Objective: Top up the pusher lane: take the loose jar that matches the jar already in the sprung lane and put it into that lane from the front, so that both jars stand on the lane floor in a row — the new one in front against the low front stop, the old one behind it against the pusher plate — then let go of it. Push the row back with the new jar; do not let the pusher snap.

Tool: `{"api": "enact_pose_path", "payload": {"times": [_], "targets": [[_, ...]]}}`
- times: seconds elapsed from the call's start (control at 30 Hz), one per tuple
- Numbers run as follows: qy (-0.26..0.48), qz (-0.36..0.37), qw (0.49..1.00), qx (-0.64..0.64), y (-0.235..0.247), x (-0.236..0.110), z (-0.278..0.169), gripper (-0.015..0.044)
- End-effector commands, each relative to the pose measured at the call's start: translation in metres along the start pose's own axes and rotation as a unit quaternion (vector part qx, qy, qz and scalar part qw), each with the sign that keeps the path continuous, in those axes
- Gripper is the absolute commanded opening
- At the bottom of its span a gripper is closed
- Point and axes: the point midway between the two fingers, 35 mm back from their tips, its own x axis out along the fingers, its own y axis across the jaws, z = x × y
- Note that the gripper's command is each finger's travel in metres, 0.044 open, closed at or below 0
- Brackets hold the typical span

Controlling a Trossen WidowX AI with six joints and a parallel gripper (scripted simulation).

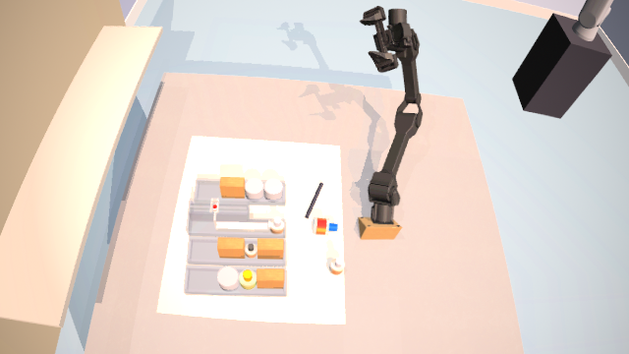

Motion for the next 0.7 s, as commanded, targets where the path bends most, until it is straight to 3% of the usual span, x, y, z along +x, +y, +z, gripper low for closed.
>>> {"api": "enact_pose_path", "payload": {"times": [0.0,0.3,0.67], "targets": [[0.026,0.066,0.995,0.070,0.023,0.051,-0.003,0.0440],[0.142,0.199,0.940,0.238,0.102,0.154,-0.017,0.0440],[0.367,0.281,0.795,0.392,0.239,0.236,-0.048,0.0440]]}}
